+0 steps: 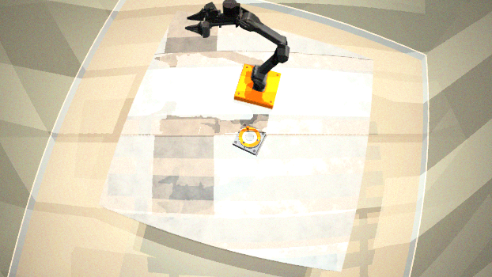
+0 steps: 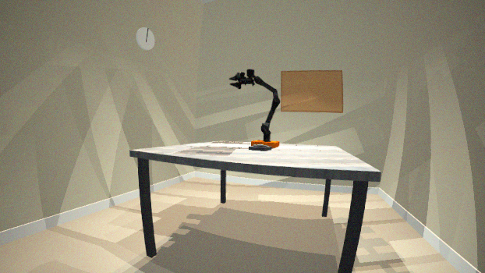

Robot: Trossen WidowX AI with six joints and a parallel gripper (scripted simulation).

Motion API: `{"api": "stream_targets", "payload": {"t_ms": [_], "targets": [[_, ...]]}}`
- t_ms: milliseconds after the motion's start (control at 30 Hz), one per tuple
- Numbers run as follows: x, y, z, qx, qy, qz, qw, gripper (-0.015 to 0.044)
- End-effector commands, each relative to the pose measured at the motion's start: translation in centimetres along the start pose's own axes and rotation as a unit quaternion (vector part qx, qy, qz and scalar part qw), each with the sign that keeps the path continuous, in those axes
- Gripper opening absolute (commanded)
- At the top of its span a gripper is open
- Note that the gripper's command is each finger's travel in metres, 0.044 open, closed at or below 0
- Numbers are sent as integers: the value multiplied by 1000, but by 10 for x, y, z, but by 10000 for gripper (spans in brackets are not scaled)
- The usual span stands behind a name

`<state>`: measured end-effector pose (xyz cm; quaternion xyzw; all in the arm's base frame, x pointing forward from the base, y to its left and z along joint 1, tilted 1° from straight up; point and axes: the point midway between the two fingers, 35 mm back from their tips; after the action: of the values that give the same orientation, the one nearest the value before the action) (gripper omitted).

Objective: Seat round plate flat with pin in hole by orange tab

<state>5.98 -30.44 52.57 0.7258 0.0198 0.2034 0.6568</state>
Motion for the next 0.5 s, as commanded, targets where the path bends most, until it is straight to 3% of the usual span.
{"api": "stream_targets", "payload": {"t_ms": [0,67,233,300,467], "targets": [[1,-1,1,1,1,-2,1000,374],[7,-11,9,9,6,-15,1000,321],[57,-102,40,142,79,-33,986,190],[64,-115,41,160,89,-38,982,137],[119,-212,34,289,160,-86,940,6]]}}
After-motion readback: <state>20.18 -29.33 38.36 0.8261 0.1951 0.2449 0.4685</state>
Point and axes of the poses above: the point midway between the two fingers, 35 mm back from their tips, its own z axis out along the fingers, its own x axis across the jaws, y = z × x, and after that the axes turned 4 degrees about -z, right-handed
